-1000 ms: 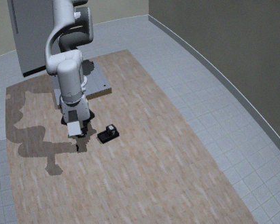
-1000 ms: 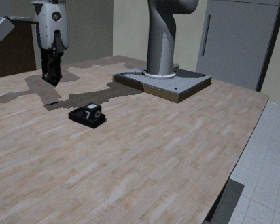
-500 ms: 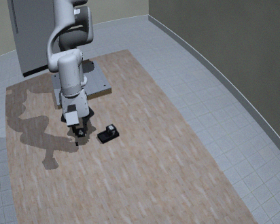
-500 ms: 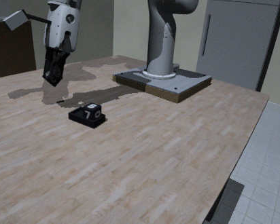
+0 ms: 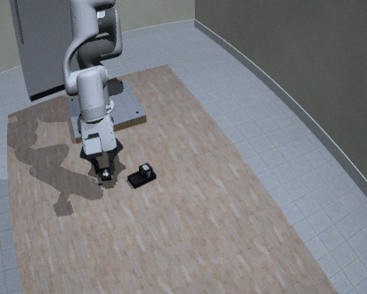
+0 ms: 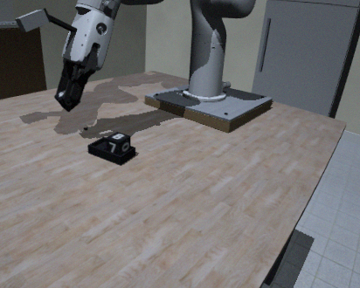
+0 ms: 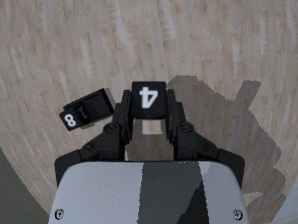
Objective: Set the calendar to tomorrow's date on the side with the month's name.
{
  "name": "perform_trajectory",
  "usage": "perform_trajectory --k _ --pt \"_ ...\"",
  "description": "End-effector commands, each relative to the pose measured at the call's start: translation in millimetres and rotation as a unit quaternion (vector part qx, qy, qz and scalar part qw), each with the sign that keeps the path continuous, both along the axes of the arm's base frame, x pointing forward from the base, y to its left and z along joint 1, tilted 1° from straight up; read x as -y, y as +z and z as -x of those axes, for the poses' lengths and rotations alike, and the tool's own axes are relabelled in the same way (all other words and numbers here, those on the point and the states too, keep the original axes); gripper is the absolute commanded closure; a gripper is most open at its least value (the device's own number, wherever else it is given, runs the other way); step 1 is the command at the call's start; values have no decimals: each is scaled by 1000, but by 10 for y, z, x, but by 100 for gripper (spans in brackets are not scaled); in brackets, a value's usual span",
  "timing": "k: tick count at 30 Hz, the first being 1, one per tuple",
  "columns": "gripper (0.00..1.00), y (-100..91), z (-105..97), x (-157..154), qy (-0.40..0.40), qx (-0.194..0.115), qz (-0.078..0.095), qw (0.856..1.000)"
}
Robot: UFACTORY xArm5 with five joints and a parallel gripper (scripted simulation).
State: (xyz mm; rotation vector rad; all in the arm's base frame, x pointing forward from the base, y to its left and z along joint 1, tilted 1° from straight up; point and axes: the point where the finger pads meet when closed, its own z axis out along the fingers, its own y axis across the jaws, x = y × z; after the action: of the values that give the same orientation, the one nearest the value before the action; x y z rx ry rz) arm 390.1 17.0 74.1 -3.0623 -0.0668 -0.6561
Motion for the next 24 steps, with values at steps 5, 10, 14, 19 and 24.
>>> perform_trajectory --k 5,10,14,19,24 --pt "71 -5 -17 0 0 37 -2 999" --pt "71 -4 3 2 0 78 -3 997" --pt "71 -2 7 2 0 83 -4 997" --pt "71 -9 6 2 0 93 -4 996" --pt "71 -19 19 2 0 131 -6 991"
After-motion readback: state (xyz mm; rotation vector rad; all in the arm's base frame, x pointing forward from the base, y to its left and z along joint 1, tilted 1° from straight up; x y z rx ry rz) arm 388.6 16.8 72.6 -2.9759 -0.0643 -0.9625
